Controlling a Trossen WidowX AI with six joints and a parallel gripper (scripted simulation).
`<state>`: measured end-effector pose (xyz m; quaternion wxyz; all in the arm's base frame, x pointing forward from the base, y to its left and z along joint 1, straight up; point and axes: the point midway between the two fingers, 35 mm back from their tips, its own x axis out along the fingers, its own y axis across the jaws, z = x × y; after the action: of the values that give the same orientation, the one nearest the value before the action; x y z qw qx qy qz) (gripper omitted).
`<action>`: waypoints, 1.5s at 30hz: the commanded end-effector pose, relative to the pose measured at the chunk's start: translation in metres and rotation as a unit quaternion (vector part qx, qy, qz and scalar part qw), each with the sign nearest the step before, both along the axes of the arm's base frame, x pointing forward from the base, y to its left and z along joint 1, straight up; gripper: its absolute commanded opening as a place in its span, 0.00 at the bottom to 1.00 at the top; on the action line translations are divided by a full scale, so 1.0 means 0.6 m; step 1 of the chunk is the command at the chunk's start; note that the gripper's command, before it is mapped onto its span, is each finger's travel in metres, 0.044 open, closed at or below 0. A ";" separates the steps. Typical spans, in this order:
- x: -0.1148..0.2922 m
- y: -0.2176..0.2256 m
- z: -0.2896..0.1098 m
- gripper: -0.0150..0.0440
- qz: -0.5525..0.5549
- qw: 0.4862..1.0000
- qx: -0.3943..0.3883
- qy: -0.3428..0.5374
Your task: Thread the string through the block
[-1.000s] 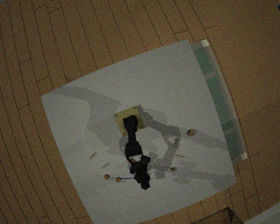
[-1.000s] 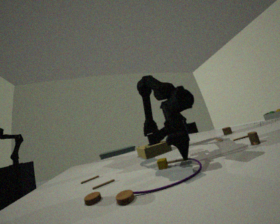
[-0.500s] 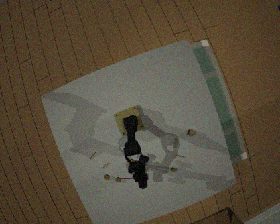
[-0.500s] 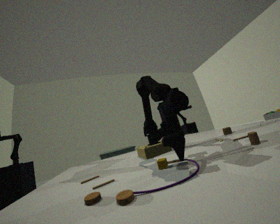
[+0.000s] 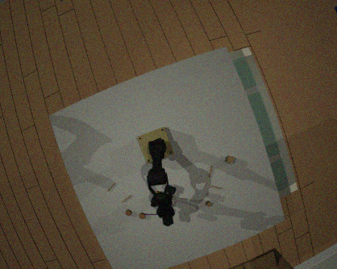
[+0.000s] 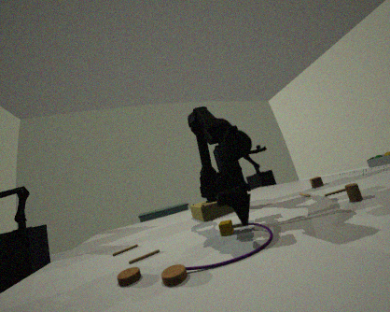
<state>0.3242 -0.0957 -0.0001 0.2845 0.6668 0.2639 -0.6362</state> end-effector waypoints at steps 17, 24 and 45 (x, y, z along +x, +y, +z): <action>-0.030 -0.028 -0.003 0.25 0.001 1.000 0.002 0.001; -0.026 -0.027 -0.001 0.47 -0.001 1.000 -0.001 0.001; -0.035 -0.037 0.128 0.47 0.209 0.978 -0.016 -0.003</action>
<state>0.3068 -0.1132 0.0759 0.3417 0.6434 0.3114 -0.6102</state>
